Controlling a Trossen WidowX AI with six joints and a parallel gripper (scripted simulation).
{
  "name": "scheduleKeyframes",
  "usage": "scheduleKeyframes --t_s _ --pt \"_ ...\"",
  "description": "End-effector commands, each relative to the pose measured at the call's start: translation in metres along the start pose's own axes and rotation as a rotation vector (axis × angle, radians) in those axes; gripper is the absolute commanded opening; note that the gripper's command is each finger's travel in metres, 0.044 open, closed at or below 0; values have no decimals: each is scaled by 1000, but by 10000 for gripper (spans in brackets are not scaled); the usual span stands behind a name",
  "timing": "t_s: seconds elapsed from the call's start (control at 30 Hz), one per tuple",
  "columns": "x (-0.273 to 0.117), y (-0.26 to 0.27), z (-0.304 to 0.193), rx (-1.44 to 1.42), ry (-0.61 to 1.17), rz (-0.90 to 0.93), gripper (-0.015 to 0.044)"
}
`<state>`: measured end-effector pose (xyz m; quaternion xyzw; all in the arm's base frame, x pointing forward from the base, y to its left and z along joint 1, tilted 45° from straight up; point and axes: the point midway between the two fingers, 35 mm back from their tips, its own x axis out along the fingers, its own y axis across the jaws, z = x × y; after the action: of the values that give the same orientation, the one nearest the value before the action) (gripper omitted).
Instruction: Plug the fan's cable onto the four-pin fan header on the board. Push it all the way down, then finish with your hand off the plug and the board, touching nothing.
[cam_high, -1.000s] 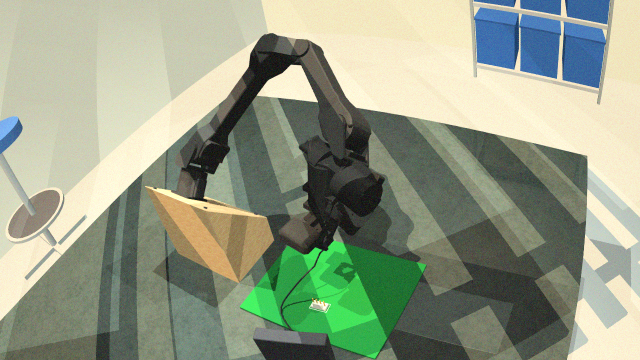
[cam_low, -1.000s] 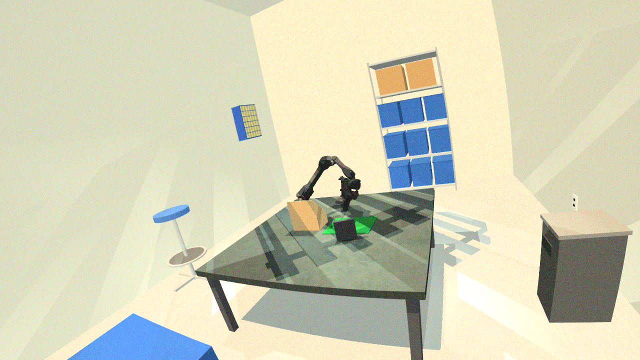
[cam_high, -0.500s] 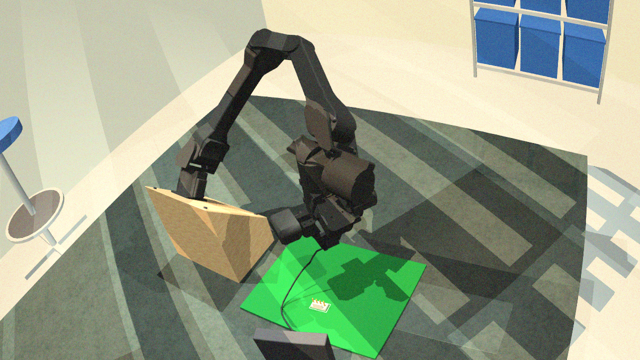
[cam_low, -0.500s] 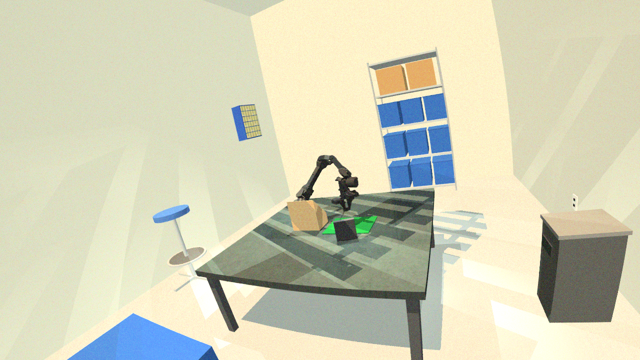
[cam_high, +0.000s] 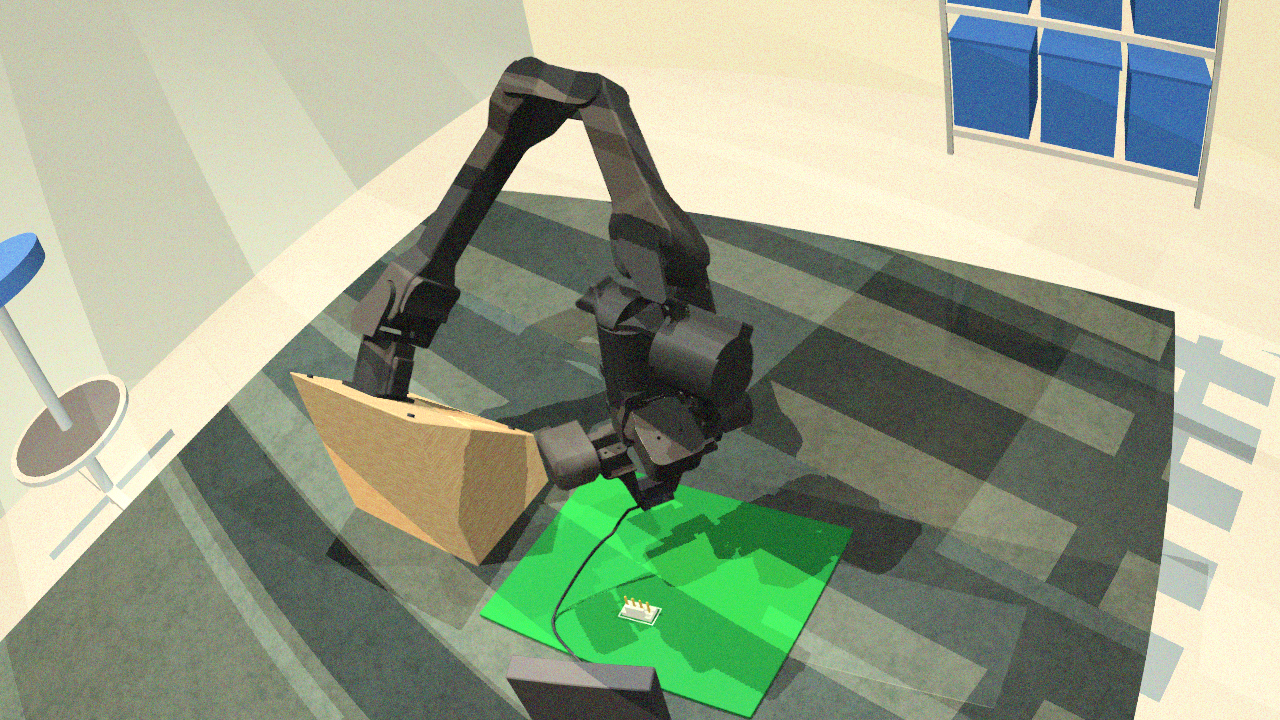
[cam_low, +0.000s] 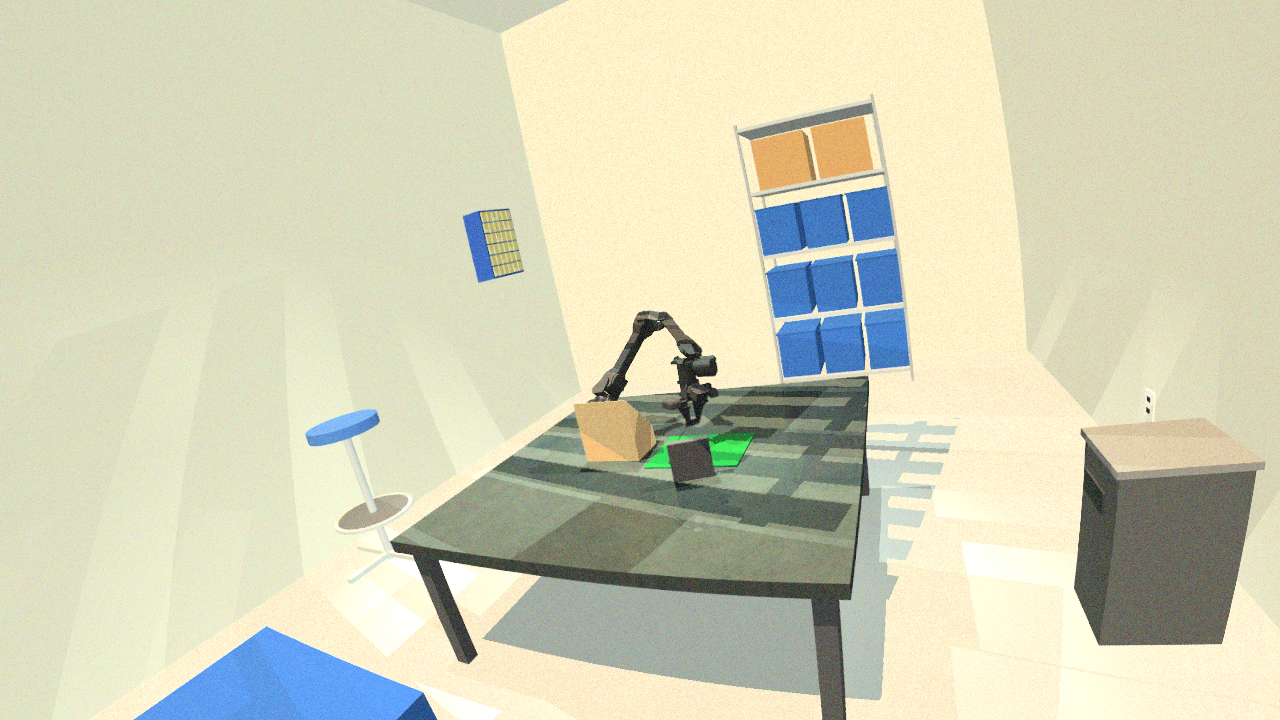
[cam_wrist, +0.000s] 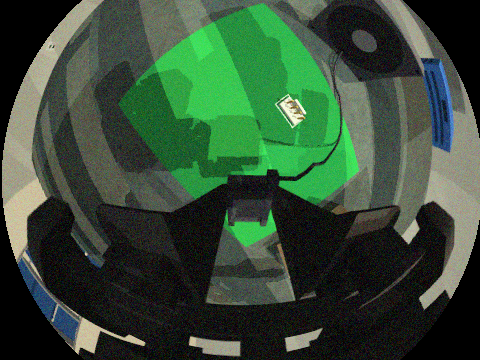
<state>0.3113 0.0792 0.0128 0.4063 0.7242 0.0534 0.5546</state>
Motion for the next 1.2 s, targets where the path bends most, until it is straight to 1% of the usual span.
scheduleKeyframes --t_s 0.0,0.63,1.17 --pt "2 -2 -1 -4 -29 -30 0" --pt "25 -13 0 -20 -171 -191 0" --pt "39 -19 2 -30 -325 -289 0"
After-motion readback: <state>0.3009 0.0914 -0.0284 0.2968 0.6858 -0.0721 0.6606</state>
